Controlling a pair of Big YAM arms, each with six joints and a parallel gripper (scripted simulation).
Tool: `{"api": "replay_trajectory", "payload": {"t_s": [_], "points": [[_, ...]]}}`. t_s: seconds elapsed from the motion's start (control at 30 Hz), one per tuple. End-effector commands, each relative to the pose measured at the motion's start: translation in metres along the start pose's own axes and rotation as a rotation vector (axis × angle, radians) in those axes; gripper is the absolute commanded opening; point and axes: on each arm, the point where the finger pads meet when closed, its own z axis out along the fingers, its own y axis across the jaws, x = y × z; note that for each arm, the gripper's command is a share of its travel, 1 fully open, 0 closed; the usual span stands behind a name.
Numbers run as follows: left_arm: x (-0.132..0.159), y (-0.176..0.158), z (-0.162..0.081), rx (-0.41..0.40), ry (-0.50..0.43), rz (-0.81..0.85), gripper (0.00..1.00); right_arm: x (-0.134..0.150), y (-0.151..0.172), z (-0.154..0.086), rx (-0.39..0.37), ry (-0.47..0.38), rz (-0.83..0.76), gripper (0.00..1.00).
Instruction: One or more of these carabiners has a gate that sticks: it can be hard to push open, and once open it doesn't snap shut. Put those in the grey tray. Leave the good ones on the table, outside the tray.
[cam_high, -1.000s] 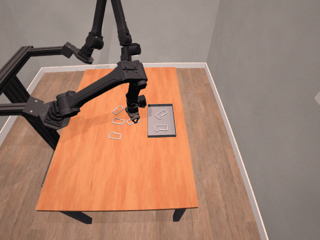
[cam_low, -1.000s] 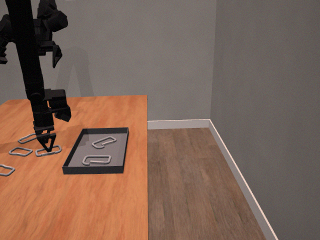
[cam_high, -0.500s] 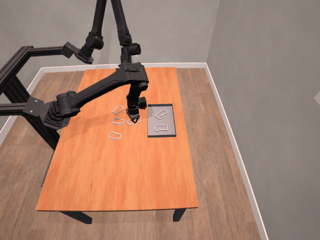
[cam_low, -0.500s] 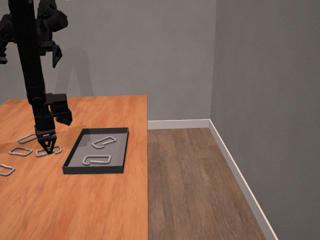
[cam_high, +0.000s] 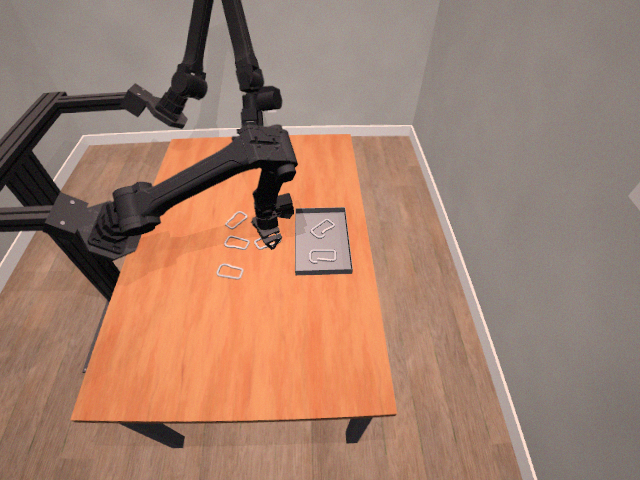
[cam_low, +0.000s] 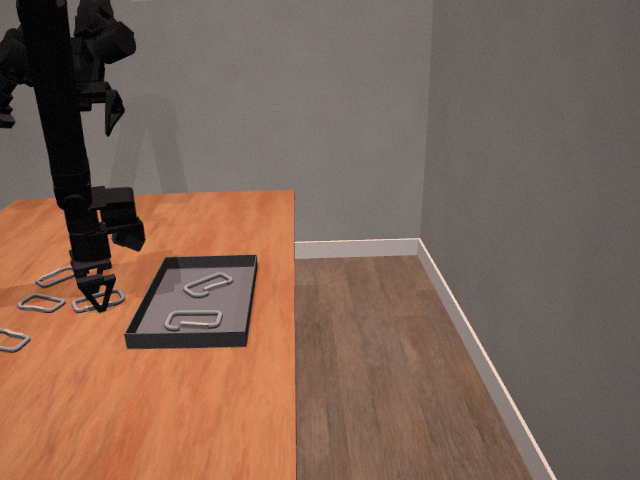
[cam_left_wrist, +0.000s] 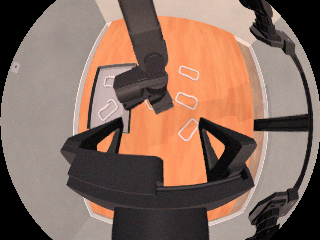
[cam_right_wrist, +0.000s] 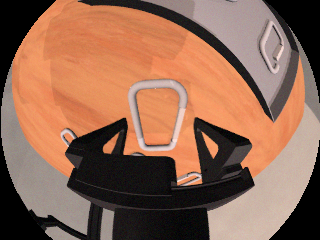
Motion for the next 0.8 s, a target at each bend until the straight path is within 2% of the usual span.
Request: {"api": "replay_trajectory", "payload": {"t_s": [0.0,0.2,0.23,0.37,0.47,0.57,0.63,0.77], "points": [[-0.006,0.009,-0.002,-0.014,-0.011,0.011,1.0,-0.005,-0.001,-0.002,0.0,-0.012,0.004,0.88],[-0.006,0.009,-0.002,-0.014,-0.011,0.011,1.0,-0.005,-0.001,-0.002,0.0,-0.012,0.004,0.88],[-0.006,0.009,-0.002,-0.014,-0.011,0.011,1.0,-0.016,-0.007,-0.008,0.006,-0.039,0.04,0.99],[-0.006,0.009,-0.002,-0.014,-0.011,0.011,1.0,-0.039,0.001,-0.032,-0.049,-0.095,0.103,1.0],[-0.006,0.009,-0.002,-0.014,-0.011,0.011,1.0,-0.054,0.013,-0.048,-0.1,-0.186,0.056,1.0],[-0.006,0.009,-0.002,-0.014,-0.011,0.011,1.0,-0.046,0.038,-0.041,-0.134,-0.294,-0.023,1.0],[-0.006,0.009,-0.002,-0.014,-0.011,0.011,1.0,-0.046,0.038,-0.041,-0.134,-0.294,-0.023,1.0],[-0.006,0.009,-0.002,-0.014,-0.011,0.011,1.0,-0.039,0.028,-0.034,-0.107,-0.429,-0.028,1.0]]}}
